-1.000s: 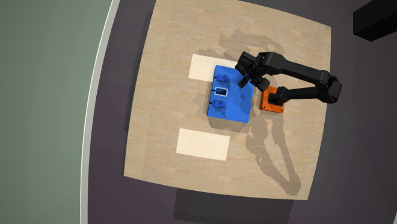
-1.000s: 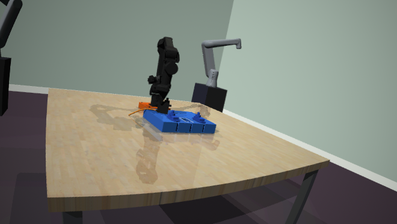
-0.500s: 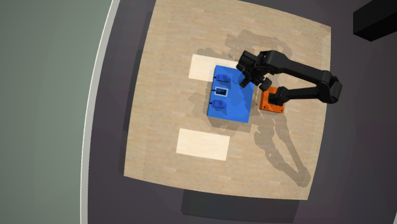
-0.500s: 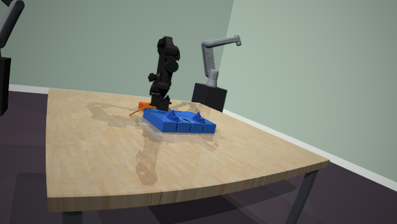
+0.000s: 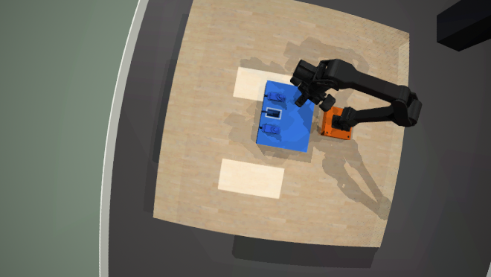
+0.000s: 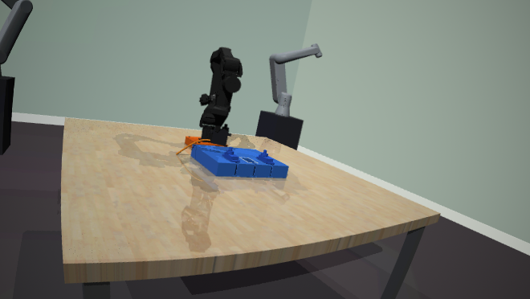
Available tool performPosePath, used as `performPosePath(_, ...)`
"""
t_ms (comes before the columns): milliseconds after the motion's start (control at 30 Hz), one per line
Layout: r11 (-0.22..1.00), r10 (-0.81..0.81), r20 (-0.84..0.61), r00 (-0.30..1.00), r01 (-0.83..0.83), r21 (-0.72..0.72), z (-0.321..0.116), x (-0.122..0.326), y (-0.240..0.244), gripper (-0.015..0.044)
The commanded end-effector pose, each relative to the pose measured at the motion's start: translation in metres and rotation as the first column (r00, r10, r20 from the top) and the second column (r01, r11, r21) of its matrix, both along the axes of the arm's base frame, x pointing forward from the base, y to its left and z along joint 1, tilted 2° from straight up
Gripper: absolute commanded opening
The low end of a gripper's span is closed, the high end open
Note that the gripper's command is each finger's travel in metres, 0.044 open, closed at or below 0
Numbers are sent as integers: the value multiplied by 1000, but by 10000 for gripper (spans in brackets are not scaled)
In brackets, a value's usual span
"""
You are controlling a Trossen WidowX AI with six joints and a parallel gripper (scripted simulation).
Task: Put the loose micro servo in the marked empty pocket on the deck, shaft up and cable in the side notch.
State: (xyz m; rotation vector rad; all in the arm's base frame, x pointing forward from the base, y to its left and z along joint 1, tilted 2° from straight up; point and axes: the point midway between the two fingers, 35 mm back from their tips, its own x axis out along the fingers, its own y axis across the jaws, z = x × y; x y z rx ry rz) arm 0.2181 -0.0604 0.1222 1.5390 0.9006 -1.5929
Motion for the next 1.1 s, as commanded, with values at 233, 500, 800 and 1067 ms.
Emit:
performPosePath(233,1000,-1,14,1000,1,1,2,20,7,0)
performPosePath(500,1000,-1,14,1000,1,5,1,19,39,0)
performPosePath(800,1000,-1,14,1000,1,9,0,18,76,0)
performPosePath(1067,999,33,13,999,-34,10,0,18,91,0)
